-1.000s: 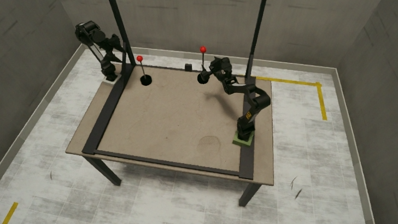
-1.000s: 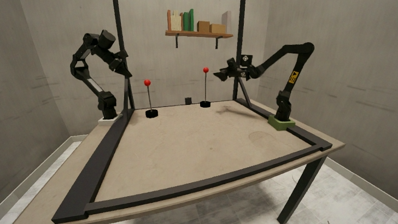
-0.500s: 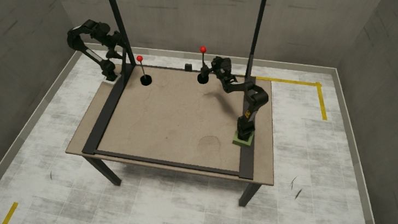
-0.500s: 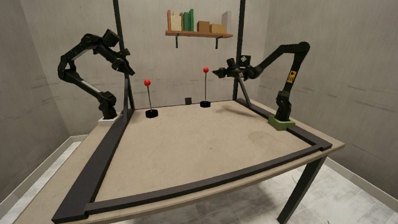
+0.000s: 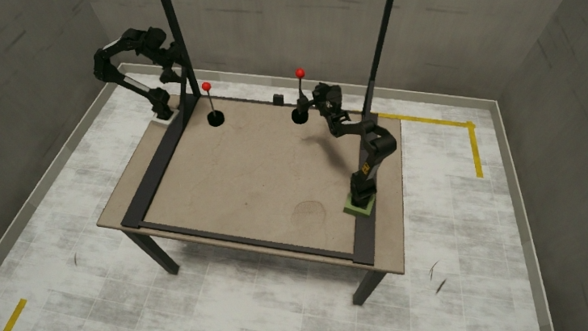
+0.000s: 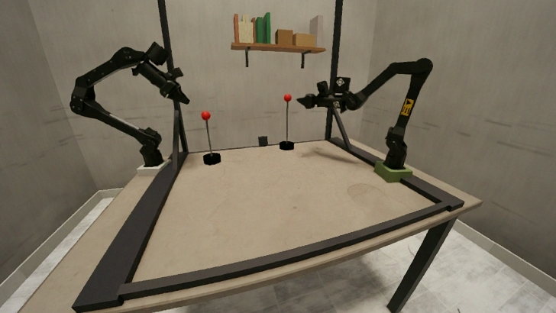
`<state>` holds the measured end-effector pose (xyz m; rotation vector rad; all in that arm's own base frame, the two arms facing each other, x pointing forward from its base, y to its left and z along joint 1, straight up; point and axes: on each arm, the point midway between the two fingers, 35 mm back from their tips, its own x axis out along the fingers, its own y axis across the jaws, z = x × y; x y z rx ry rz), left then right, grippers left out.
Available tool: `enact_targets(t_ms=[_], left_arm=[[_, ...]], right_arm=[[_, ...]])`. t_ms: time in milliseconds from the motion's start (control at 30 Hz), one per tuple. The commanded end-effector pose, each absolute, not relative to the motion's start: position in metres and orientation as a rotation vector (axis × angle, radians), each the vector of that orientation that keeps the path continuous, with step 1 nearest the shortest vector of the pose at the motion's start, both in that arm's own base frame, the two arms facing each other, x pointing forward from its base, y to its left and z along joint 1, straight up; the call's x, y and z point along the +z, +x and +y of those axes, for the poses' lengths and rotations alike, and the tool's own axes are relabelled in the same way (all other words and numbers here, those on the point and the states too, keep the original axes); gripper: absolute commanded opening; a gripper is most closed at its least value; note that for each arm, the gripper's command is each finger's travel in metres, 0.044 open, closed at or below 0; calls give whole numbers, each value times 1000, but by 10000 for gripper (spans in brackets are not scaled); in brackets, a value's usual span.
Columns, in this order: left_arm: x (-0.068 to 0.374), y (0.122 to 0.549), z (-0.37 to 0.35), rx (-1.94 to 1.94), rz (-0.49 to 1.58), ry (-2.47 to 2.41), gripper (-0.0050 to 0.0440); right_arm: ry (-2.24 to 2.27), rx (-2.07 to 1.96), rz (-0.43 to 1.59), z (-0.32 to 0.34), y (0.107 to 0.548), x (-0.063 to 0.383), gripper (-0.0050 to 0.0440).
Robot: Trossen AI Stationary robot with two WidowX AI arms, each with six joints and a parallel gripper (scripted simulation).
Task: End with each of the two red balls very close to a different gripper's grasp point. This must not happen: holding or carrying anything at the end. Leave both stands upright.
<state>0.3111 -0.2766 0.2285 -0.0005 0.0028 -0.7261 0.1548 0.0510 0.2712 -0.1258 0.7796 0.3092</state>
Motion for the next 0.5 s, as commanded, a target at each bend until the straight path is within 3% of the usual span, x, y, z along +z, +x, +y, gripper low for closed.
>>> enact_targets(t_ms=[0, 467], left_arm=[[239, 311, -277, -728, -22, -8, 440], [241, 316, -283, -728, -24, -9, 440]], right_arm=[[-122, 302, 766, 51, 155, 276, 440], [-126, 304, 782, 54, 162, 265, 440]])
